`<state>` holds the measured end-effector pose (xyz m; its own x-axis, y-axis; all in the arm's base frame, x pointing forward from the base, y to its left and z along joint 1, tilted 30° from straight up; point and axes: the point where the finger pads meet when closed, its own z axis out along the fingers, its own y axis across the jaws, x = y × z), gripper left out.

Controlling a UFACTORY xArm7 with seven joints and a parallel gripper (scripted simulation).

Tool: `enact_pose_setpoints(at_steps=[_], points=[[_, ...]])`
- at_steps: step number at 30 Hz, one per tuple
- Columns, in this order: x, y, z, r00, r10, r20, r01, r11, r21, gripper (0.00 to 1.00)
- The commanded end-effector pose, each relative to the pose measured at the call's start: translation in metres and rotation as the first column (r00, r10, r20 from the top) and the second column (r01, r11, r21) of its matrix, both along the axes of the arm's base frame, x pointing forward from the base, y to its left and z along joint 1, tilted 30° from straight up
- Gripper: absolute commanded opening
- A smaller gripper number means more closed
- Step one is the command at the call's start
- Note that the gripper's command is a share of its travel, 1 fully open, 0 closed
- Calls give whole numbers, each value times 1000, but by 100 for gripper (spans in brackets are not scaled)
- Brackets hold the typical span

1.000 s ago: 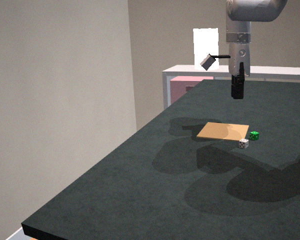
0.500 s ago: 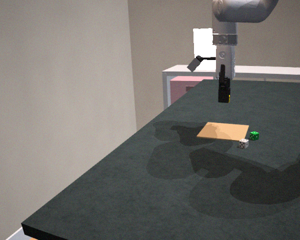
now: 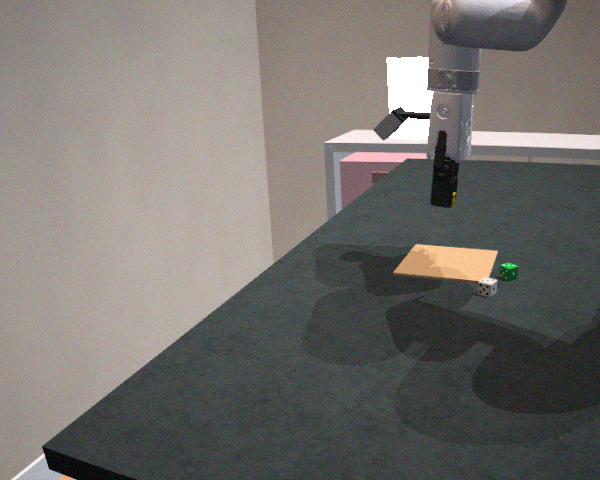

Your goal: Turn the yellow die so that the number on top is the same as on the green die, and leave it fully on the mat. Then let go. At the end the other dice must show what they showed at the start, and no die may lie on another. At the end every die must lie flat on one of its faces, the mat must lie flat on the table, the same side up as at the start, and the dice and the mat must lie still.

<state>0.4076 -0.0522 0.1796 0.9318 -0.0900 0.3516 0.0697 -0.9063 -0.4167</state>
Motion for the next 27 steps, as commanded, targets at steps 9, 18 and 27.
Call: enact_pose_setpoints(at_steps=[9, 18, 27], points=[[-3, 0, 1, 947, -135, 290, 128, 991, 41, 15], [-5, 0, 1, 884, -200, 422, 185, 980, 77, 15], [-7, 1, -1, 813, -253, 524, 228, 967, 113, 15]])
